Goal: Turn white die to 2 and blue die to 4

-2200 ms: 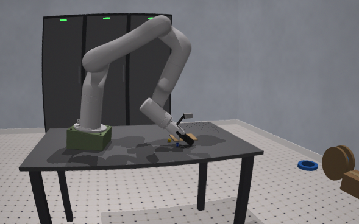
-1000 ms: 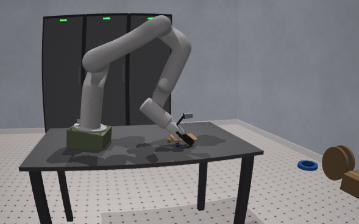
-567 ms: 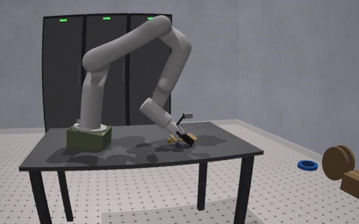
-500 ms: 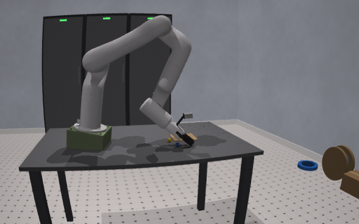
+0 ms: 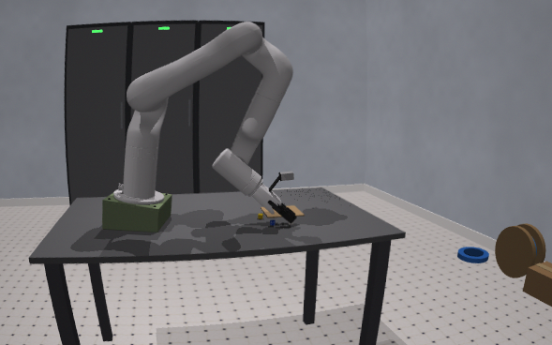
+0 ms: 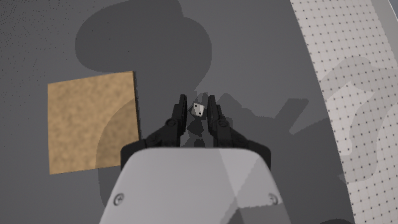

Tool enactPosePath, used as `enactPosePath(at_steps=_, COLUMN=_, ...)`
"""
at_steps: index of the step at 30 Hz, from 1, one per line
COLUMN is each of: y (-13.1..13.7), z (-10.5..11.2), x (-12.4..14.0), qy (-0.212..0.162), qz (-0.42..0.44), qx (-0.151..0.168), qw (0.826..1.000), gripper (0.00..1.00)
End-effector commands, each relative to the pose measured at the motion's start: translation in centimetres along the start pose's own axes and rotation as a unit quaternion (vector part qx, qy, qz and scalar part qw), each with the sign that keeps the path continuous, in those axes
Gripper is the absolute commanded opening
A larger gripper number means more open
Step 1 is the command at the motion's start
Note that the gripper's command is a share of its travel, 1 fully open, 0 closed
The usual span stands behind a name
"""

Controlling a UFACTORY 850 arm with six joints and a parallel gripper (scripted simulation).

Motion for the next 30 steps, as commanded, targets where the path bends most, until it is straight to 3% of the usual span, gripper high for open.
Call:
enactPosePath(at_steps=1, y=0.0, z=1.4, x=-0.1, qy=0.001, qz=0.000, qx=0.000, qw=1.000, gripper=0.31)
enactPosePath(at_steps=11, y=0.0, z=3.7, x=-0.1, qy=0.001, qz=0.000, qx=0.000, qw=1.000, gripper=0.31)
enactPosePath(at_steps=23, y=-0.1, z=4.3, x=-0.5, qy=0.001, qz=0.000, qx=0.000, qw=1.000, gripper=0.31)
enactPosePath(at_steps=30, y=-0.4, z=6.2, x=-2.7, qy=0.001, qz=0.000, qx=0.000, qw=1.000, gripper=0.31)
Point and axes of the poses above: the point where the finger pads meet when closed, its own z axis back along the fingers, its own y axis across the jaws, x = y × z, the point moved 9 cm from there along z, back along the fingers, and after that the axes turned 8 degrees about -z, right-handed, at the moved point
